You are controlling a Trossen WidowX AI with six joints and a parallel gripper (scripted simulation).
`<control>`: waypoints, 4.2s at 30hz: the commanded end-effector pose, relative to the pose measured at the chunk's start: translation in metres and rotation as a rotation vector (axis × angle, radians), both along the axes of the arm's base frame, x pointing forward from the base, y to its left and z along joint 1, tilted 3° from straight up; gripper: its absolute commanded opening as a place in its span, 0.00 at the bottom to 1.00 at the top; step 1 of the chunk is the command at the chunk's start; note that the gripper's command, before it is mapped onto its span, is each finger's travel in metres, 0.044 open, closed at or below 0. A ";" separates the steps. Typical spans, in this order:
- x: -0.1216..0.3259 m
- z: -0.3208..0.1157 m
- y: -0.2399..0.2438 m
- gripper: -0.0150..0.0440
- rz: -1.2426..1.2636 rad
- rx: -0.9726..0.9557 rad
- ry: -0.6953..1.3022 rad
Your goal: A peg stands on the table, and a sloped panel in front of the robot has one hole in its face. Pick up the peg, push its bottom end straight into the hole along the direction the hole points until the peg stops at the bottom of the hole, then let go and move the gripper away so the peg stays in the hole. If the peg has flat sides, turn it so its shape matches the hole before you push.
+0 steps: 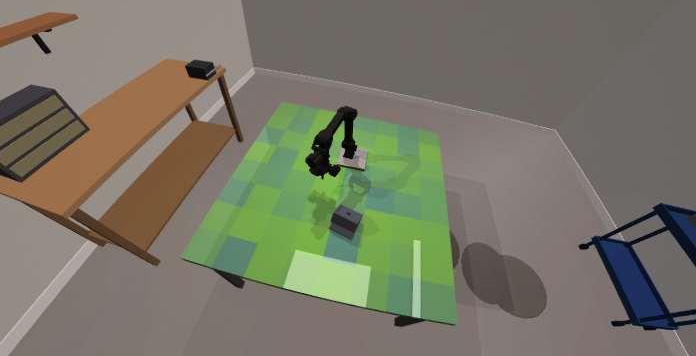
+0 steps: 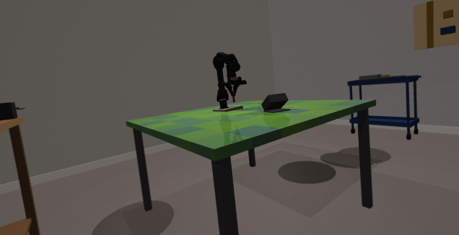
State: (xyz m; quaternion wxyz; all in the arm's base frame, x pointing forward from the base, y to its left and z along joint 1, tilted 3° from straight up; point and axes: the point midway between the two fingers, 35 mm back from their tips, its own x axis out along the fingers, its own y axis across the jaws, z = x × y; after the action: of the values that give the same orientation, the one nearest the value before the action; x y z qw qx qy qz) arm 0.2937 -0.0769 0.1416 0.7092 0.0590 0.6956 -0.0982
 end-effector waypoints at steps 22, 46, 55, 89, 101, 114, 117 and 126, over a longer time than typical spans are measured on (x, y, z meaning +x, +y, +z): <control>0.022 0.006 0.027 0.25 0.202 -0.071 -0.060; 0.041 0.012 0.058 0.25 0.389 -0.135 -0.122; 0.048 0.015 0.070 0.25 0.458 -0.159 -0.146; 0.066 0.028 0.122 0.25 0.709 -0.246 -0.242; 0.070 0.033 0.142 0.25 0.795 -0.277 -0.278; 0.073 0.038 0.164 0.25 0.885 -0.309 -0.318; 0.074 0.040 0.169 0.25 0.905 -0.316 -0.327; 0.075 0.044 0.185 0.25 0.966 -0.338 -0.356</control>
State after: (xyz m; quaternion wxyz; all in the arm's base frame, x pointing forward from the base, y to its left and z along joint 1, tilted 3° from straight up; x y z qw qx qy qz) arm 0.3681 0.1025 0.1835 0.7806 -0.3557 0.4956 0.1359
